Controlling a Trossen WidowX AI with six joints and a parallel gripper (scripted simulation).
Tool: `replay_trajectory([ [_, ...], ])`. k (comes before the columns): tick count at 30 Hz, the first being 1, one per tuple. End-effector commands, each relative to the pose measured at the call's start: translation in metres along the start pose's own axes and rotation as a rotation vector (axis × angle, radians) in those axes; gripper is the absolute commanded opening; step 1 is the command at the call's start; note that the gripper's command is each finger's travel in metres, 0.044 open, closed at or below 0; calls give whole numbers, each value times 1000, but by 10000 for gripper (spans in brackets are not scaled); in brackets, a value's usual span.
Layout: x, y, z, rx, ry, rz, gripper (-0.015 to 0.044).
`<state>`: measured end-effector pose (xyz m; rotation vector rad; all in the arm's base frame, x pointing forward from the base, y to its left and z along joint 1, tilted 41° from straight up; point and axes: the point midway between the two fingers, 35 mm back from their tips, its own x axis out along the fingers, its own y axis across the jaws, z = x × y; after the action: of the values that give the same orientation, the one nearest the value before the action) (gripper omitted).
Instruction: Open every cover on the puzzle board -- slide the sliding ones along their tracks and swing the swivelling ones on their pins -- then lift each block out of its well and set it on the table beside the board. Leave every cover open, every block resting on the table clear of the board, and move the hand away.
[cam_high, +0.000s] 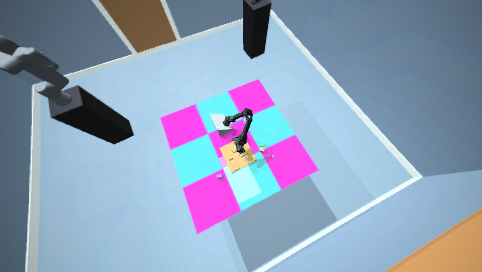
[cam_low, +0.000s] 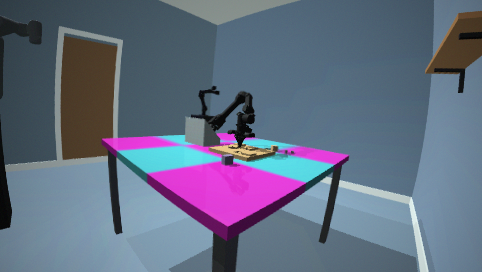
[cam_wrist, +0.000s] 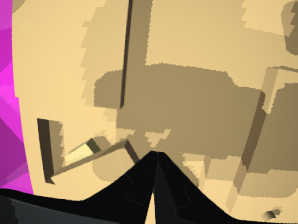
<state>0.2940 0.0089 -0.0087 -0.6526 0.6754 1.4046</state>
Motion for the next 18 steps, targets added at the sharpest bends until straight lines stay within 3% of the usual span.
replay_trajectory([
  [1, 1, 6, -1, -3, 2, 3, 0],
  [18, 1, 24, -7, -2, 2, 4, 0],
])
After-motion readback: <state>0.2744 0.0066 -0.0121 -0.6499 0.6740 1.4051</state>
